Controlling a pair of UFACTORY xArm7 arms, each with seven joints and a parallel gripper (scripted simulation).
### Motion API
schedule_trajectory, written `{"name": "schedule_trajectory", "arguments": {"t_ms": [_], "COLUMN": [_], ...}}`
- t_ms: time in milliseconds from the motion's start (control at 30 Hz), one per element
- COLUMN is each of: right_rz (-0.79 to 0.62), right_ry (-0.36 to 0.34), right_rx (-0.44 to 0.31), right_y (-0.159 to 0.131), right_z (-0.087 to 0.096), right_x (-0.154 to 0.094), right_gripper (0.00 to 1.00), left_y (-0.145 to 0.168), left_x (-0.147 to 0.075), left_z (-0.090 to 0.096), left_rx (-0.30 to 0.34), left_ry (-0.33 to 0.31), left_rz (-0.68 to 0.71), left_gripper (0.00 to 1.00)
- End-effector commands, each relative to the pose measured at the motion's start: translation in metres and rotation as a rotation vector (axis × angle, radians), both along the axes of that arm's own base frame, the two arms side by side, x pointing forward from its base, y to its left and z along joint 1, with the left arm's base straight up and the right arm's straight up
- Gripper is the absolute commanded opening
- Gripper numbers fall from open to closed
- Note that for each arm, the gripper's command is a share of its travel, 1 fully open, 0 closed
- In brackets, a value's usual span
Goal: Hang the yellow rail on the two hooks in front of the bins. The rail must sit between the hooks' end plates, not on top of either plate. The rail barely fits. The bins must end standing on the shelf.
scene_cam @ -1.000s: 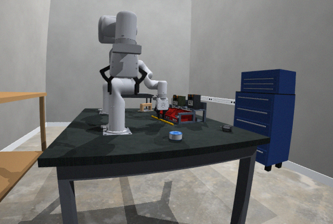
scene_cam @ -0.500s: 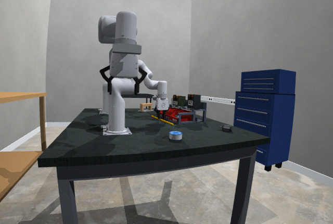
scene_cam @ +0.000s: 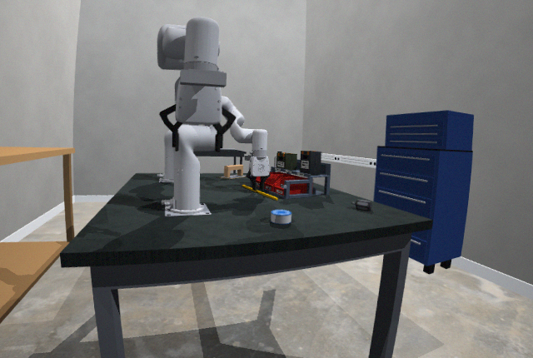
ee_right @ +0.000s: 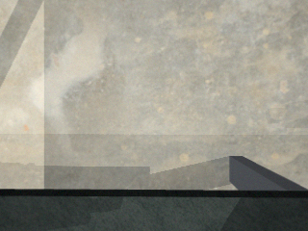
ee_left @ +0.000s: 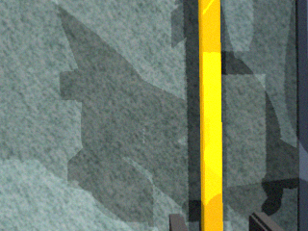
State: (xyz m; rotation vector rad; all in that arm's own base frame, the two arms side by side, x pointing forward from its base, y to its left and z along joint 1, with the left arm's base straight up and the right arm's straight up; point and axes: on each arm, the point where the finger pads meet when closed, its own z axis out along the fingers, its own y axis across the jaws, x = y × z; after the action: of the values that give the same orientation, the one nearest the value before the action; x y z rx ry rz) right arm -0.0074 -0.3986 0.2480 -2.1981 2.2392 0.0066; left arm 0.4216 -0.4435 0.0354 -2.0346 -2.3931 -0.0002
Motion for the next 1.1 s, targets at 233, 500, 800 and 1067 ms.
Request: {"name": "schedule_trajectory", "arguments": {"t_ms": [233, 500, 800, 1067], "right_rz": [0.0, 0.0, 0.0, 0.0], "right_ry": [0.0, 0.0, 0.0, 0.0], "right_rx": [-0.006, -0.006, -0.006, -0.006], "right_y": [-0.001, -0.001, -0.001, -0.001], "right_z": [0.002, 0.002, 0.002, 0.002], "right_x": [0.0, 0.0, 0.0, 0.0], "right_gripper": [1.0, 1.0, 1.0, 1.0], "left_y": [-0.002, -0.002, -0.002, -0.002], "left_x": [0.001, 0.001, 0.001, 0.001], "left_z": [0.001, -0.003, -0.006, -0.008], "left_rx": [-0.005, -0.005, -0.005, -0.005], "left_ry": [-0.004, -0.004, -0.004, -0.004], "left_rz": [0.0, 0.0, 0.0, 0.0], "left_gripper": [0.39, 0.39, 0.39, 0.39]}}
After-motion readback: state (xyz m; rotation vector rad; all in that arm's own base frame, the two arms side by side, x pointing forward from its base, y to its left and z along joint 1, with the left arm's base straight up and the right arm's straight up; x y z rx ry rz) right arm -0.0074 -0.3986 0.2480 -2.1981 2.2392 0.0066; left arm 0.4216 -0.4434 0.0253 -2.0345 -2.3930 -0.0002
